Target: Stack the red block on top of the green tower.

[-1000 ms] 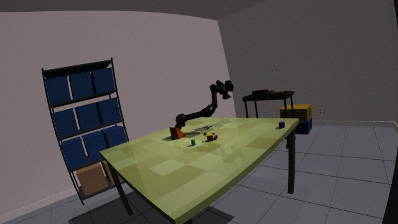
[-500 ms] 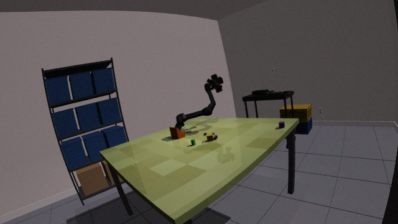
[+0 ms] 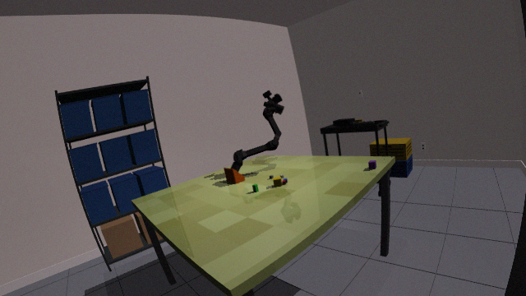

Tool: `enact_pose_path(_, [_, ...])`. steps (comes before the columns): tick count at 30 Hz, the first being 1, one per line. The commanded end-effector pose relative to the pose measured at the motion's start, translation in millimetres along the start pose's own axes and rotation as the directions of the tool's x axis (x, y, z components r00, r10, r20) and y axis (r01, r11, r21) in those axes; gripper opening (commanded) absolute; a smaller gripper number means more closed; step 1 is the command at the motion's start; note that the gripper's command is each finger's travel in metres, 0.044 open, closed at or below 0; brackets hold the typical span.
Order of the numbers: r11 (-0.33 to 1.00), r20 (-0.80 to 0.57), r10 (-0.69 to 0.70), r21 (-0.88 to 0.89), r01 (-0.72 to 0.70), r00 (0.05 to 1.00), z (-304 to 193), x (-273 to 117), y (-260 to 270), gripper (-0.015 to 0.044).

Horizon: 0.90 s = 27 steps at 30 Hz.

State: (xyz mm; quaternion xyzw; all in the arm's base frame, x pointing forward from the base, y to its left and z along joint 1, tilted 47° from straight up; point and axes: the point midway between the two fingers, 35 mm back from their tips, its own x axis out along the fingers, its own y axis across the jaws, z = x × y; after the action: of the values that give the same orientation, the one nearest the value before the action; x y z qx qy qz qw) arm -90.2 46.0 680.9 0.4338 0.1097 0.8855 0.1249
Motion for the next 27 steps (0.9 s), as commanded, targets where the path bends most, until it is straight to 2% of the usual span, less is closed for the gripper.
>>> enact_pose_path(1, [0.986,-0.024,0.165,-0.029,-0.166,0.986,-18,-3,50,0.044])
enact_pose_path(6, [0.916,-0.049,0.397,-0.045,-0.399,0.917,-38,-22,121,0.044])
enact_pose_path(12, [0.746,-0.056,0.662,-0.042,-0.664,0.747,-51,-69,206,0.044])
enact_pose_path(20, [0.407,-0.011,0.913,-0.023,-0.913,0.407,-45,-168,293,0.044])
enact_pose_path(27, [0.051,0.07,0.996,-0.022,-0.998,0.049,-22,-274,335,0.044])
